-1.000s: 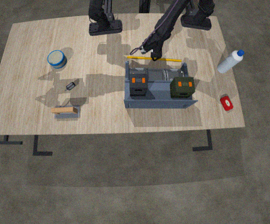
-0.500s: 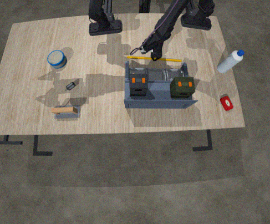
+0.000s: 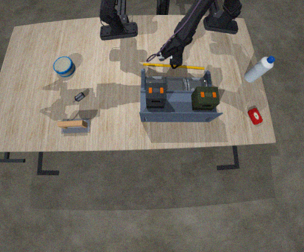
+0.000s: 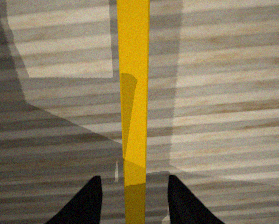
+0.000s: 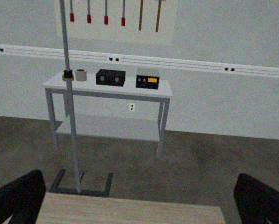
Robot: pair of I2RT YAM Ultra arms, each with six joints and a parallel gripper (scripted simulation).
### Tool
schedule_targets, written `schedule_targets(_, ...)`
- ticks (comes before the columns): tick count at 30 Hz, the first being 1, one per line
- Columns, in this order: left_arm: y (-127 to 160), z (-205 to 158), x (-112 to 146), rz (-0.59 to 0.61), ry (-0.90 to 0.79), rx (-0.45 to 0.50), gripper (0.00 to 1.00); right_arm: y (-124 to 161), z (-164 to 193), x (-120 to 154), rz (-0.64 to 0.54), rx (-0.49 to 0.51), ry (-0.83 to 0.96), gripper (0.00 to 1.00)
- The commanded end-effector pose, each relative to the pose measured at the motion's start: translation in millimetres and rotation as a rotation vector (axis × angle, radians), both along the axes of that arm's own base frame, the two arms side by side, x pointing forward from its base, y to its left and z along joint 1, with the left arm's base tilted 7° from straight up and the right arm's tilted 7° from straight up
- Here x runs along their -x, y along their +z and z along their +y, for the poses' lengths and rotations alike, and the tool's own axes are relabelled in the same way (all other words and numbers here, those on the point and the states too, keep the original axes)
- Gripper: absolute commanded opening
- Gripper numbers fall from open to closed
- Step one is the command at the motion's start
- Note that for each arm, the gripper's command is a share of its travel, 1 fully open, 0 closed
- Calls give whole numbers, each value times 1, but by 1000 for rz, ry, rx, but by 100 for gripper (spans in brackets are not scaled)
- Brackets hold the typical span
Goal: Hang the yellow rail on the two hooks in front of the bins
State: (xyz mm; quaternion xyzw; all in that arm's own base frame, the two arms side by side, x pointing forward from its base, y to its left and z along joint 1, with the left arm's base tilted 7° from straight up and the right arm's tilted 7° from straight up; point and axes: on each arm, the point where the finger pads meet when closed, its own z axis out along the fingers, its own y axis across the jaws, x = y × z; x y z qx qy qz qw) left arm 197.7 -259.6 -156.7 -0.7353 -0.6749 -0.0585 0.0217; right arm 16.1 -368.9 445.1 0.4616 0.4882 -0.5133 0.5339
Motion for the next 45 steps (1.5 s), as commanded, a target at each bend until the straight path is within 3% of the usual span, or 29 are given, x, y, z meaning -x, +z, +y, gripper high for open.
schedule_targets(1,3,-4,-1,-4,-10,20,36,11,7,7,-9,14,-25,100)
schedule_targets(24,3,-4,1,-3,-15,20,36,11,7,7,-9,14,-25,100)
schedule_targets(25,3,-4,1,-3,-15,20,0,11,7,7,-9,14,-25,100)
schedule_targets(45,5,-7,1,-5,-9,22,0,11,7,7,-9,14,-25,100)
